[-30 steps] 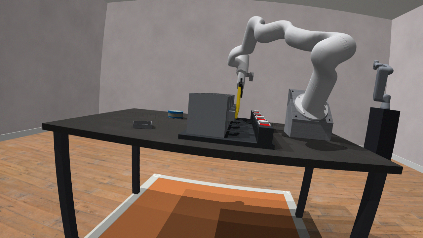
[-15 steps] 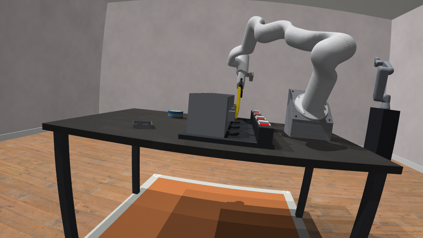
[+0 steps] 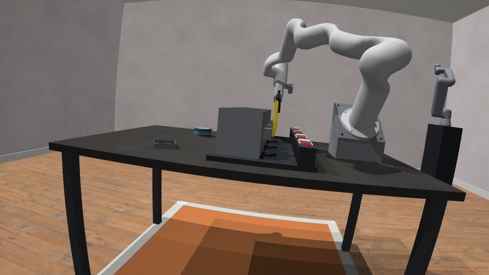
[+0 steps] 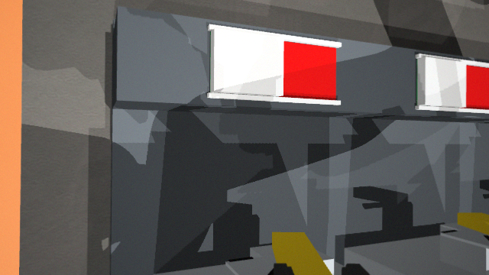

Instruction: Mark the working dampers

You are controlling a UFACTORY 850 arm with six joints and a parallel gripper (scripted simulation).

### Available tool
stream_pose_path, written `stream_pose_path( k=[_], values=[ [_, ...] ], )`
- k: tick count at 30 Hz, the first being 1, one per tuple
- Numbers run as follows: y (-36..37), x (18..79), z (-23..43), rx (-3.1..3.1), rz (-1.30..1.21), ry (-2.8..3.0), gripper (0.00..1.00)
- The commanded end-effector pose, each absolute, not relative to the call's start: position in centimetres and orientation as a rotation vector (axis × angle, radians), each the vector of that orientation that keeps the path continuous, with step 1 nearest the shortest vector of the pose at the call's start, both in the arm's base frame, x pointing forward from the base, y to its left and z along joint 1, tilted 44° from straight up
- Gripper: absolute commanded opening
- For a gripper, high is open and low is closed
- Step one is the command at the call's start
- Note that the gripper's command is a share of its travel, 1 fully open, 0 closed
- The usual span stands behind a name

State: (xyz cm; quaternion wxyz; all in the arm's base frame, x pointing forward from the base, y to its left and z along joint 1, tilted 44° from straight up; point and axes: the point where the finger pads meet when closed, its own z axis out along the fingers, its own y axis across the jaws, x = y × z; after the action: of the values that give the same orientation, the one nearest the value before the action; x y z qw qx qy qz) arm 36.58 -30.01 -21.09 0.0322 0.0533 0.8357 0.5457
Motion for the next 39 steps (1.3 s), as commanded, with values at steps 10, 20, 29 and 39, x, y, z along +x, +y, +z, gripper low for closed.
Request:
stream_pose_path(
  k=[10, 20, 29, 39],
  values=[
    [-30.0, 36.7, -20.7, 0.165, 1.634, 2.602, 0.19],
    [-29.7, 36.7, -20.2, 0.168, 1.555, 2.654, 0.19],
    [-29.4, 36.7, -19.7, 0.171, 1.479, 2.701, 0.19],
    [-28.9, 36.8, -19.0, 0.175, 1.360, 2.768, 0.19]
  ],
)
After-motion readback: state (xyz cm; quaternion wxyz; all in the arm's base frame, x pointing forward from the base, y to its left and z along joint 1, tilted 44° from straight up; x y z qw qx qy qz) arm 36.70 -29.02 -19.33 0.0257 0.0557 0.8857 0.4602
